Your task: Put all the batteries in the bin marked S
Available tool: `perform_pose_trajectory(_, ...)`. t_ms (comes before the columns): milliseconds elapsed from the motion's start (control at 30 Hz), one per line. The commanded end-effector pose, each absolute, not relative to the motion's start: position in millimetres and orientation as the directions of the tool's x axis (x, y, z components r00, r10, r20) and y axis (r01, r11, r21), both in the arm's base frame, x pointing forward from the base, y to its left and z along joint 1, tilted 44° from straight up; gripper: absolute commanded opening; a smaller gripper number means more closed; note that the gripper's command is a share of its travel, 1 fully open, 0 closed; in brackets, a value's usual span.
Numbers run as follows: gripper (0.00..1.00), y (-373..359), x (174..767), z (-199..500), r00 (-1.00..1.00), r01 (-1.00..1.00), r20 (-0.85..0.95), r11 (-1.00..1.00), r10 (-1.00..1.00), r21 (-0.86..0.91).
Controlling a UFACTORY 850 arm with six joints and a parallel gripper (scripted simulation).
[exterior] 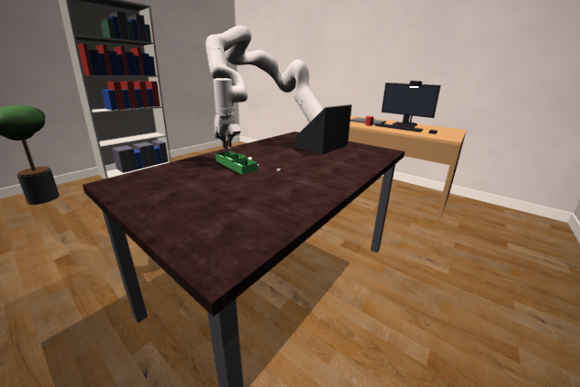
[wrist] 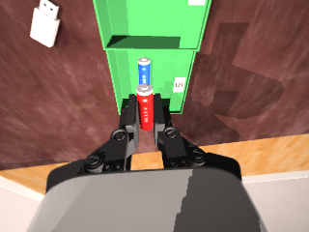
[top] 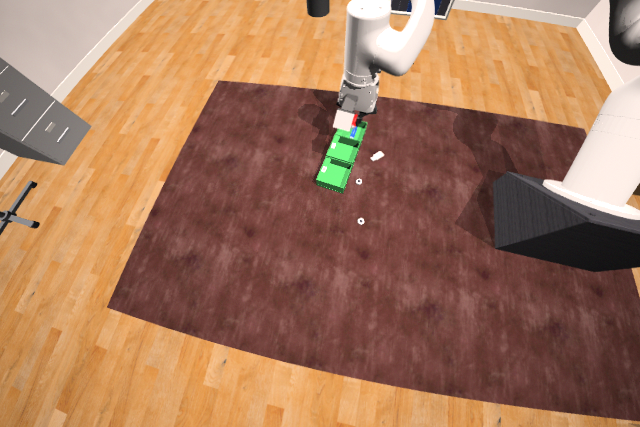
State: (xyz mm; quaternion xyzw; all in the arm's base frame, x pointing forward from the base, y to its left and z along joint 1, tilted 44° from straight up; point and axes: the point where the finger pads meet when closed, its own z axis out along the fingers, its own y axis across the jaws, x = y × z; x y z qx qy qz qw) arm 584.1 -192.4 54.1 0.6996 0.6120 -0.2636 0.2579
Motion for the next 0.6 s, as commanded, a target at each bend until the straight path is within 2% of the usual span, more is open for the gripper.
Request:
perform_pose_trajectory(0,0.00,-191.1,584.3,54.0,0.140,0.989,-0.686,-0.131,0.714,0.065)
perform_pose_trajectory(567,0.00,-194.7,583.5,49.1,0.140,0.989,-0.686,-0.131,0.714,0.065)
